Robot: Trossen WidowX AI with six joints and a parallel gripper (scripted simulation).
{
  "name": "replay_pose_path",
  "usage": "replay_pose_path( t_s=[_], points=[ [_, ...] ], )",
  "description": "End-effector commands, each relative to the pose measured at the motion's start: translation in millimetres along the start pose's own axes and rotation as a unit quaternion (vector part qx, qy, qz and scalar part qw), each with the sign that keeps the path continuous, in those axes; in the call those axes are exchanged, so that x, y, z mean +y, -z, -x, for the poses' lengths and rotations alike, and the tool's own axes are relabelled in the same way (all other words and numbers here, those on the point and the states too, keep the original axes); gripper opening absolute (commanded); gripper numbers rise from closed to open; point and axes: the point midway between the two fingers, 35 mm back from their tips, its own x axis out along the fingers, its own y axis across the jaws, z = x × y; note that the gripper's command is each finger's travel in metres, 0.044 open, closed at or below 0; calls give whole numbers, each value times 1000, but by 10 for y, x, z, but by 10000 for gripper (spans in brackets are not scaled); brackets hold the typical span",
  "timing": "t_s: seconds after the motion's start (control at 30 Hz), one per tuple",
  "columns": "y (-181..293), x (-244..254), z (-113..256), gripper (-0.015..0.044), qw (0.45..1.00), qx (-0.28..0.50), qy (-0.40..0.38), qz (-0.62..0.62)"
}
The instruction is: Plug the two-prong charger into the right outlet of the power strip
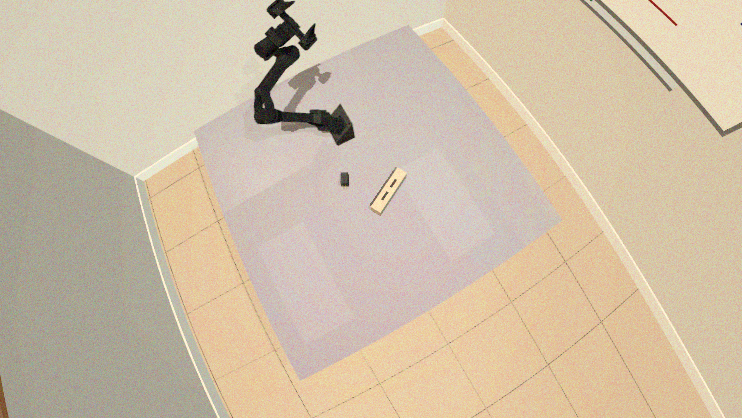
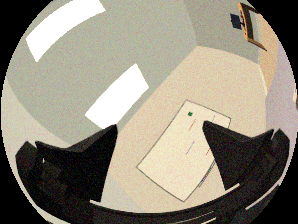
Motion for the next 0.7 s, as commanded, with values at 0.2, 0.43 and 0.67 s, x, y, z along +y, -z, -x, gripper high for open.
replay_pose_path(
  t_s=[0.2, 0.43, 0.67],
  points=[
    [-30, -215, -361, 440, 998, -26, 25, 47],
    [-69, -379, -583, 440, 995, -39, 44, 77],
    [-113, -577, -812, 440, 990, -49, 69, 115]
  ],
)
